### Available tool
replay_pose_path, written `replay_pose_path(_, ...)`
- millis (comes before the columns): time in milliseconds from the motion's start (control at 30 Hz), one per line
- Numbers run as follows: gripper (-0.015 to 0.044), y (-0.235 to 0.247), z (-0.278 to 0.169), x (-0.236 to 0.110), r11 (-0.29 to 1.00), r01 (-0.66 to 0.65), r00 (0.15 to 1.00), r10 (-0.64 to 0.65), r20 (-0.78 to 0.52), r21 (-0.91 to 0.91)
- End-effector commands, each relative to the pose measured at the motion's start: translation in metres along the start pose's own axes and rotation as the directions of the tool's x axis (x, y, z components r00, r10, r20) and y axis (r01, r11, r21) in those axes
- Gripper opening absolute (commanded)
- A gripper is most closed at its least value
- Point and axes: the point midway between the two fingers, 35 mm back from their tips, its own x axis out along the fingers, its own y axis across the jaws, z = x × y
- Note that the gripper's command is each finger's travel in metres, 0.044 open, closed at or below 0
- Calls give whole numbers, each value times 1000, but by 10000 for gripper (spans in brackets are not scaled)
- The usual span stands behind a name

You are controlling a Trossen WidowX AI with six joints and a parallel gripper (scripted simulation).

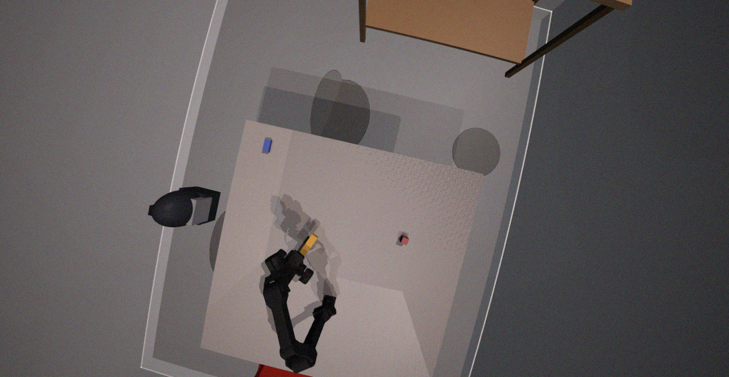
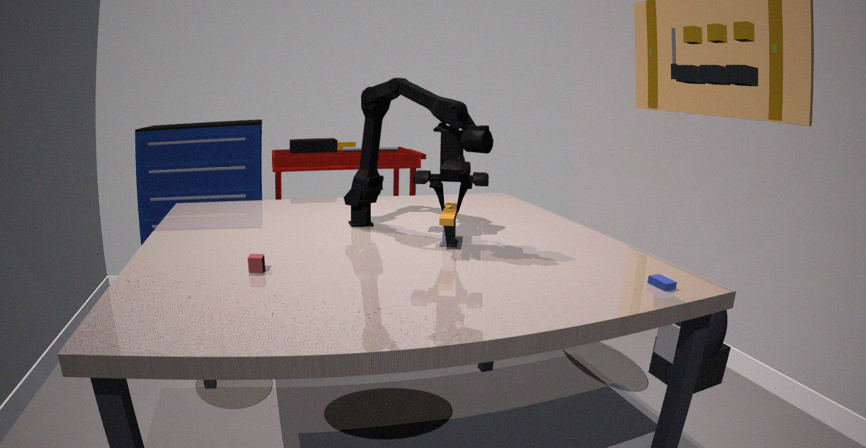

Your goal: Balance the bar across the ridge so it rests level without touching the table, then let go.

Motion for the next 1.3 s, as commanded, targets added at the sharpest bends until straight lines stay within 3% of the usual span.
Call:
replay_pose_path(0,0,0,0,0,1000,0,1000,0,0,0)
replay_pose_path(200,0,0,0,0,1000,0,1000,0,0,0)
replay_pose_path(433,167,0,0,0,1000,0,1000,0,0,0)
replay_pose_path(1267,170,0,0,0,1000,0,1000,0,0,0)
